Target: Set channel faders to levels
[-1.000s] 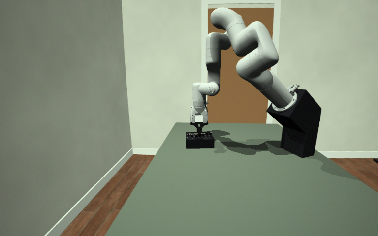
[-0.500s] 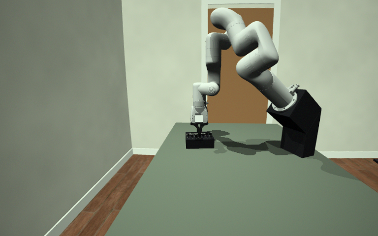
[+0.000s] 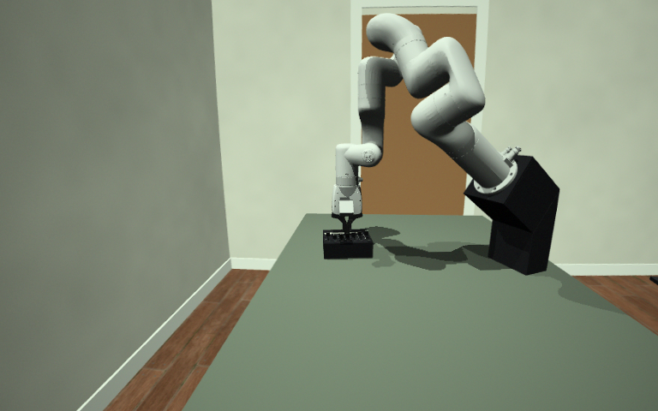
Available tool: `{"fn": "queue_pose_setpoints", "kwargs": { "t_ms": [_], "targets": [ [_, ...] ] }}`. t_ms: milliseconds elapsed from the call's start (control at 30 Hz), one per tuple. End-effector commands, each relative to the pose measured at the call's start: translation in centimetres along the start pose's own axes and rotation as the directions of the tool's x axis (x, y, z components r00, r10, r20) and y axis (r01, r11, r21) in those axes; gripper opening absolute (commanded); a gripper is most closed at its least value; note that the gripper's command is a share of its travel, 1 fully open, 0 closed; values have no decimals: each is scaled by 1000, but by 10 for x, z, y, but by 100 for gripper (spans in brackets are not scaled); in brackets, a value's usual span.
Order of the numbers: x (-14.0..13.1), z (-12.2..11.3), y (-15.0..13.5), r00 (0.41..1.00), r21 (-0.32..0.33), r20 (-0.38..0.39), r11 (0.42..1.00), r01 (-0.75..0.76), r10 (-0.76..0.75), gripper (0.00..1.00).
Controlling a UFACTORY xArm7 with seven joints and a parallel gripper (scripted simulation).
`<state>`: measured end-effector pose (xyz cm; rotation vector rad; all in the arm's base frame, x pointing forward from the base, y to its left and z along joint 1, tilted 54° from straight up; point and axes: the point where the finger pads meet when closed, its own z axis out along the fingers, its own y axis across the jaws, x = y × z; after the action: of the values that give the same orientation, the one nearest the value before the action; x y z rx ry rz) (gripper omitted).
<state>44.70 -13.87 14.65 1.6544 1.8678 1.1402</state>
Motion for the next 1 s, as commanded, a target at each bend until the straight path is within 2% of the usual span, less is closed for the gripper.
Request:
{"fn": "queue_pose_setpoints", "kwargs": {
  "t_ms": [0,700,967],
  "targets": [
    [-2,0,0,1000,-1,2,1000,0,0,0],
    [-7,-3,0,1000,-1,2,1000,0,0,0],
    [-7,-23,0,1000,-1,2,1000,0,0,0]
  ]
}}
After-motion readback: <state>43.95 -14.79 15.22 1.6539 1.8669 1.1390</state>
